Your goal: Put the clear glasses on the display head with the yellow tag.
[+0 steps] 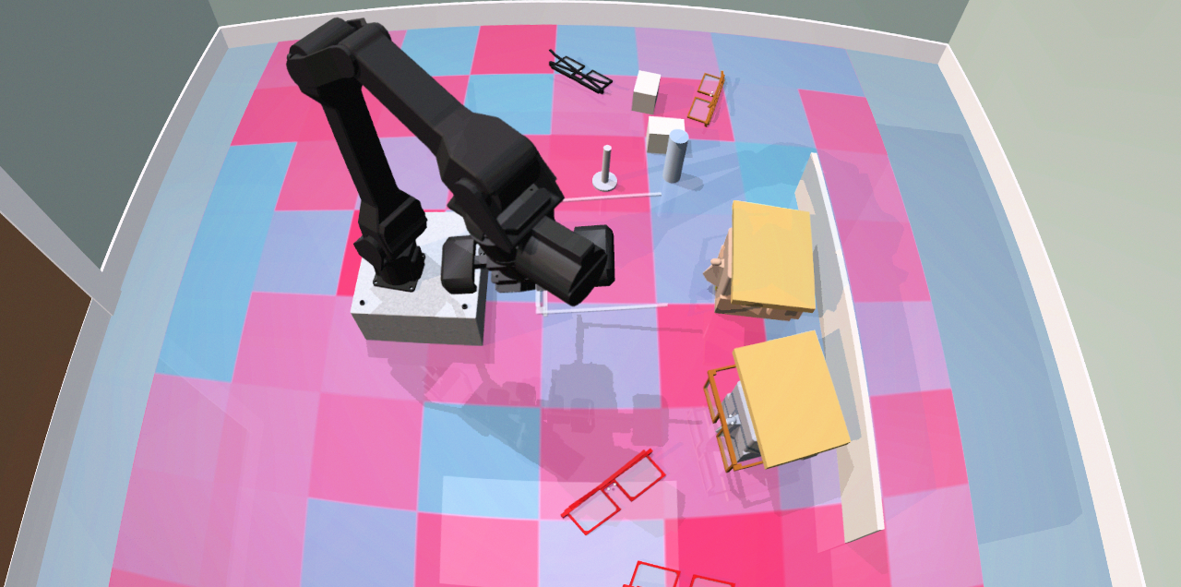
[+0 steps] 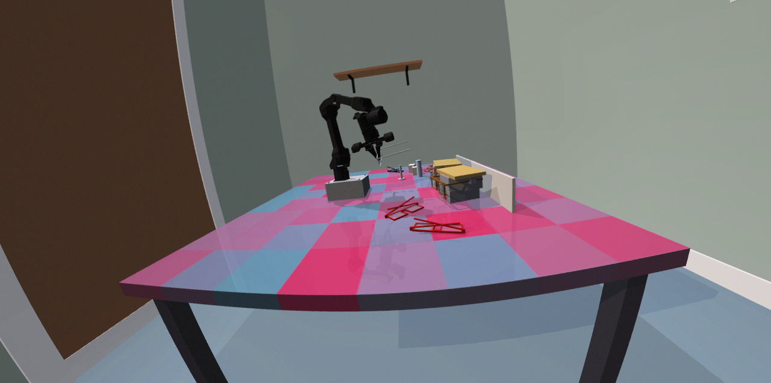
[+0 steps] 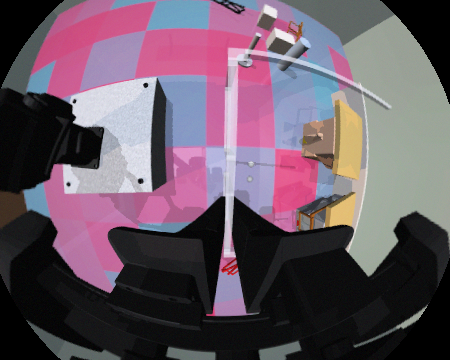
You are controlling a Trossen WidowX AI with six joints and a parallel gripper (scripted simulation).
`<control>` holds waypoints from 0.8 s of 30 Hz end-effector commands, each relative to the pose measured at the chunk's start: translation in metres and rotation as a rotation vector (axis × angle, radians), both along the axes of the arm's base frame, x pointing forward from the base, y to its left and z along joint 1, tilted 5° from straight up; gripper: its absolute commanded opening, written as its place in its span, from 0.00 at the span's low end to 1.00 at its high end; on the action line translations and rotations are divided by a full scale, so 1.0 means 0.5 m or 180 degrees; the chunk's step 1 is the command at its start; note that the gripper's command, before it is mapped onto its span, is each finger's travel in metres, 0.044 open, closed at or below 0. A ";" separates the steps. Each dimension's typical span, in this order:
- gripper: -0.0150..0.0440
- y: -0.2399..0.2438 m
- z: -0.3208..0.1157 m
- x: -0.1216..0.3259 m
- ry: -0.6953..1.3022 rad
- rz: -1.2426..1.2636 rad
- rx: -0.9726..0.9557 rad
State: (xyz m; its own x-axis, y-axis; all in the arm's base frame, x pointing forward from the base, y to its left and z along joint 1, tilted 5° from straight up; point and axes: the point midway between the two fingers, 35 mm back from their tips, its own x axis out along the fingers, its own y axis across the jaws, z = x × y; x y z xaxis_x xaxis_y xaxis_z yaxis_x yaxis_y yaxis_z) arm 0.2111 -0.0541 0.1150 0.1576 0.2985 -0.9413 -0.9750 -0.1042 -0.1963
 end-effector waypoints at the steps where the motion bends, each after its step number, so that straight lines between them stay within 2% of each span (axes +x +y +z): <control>1: 0.25 0.015 -0.002 0.019 0.0085 -0.0037 -0.0070; 24: 0.25 0.146 -0.043 0.087 0.0503 -0.0244 -0.0460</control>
State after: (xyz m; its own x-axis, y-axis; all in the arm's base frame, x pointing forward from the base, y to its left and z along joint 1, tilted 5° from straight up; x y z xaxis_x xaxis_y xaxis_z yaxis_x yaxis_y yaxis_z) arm 0.2479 0.0096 0.0935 0.0181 0.1762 -0.9842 -0.9980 -0.0562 -0.0284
